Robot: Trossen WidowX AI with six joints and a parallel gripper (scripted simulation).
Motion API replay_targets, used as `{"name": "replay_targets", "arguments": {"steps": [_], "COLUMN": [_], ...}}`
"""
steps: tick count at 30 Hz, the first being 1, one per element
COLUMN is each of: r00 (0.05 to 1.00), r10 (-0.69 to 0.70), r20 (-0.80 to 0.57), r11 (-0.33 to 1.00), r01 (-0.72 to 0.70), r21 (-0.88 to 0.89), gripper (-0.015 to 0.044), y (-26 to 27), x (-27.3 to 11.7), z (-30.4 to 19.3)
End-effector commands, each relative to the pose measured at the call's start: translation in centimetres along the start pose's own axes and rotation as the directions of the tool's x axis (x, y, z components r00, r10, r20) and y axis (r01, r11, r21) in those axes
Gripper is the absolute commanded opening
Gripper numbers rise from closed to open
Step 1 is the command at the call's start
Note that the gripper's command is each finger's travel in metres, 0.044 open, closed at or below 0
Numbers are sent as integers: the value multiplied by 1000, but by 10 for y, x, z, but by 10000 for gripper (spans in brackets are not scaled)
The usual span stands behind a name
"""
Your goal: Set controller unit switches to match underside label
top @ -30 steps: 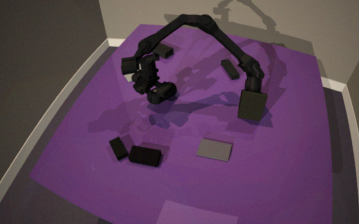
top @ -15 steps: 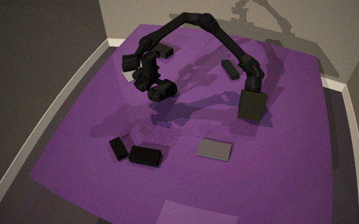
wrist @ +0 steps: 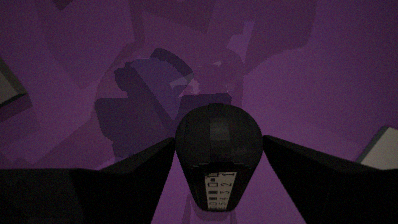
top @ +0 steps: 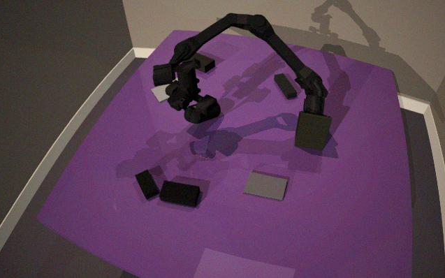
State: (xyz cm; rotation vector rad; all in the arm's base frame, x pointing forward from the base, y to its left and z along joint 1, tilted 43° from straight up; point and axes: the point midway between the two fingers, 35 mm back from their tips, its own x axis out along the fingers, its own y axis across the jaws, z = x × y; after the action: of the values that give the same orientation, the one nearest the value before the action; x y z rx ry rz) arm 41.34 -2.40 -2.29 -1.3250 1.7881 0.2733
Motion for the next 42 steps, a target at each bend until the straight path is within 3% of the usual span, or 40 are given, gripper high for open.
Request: {"name": "replay_targets", "arguments": {"steps": [1, 42], "r00": [1000, 1000], "r10": [-4, -3], "r20": [3, 2], "r11": [1000, 1000], "r01": [4, 3], "r21": [10, 9], "gripper": [336, 336], "y": [-1, -1], "x": [-6, -27], "z": [-4, -29]}}
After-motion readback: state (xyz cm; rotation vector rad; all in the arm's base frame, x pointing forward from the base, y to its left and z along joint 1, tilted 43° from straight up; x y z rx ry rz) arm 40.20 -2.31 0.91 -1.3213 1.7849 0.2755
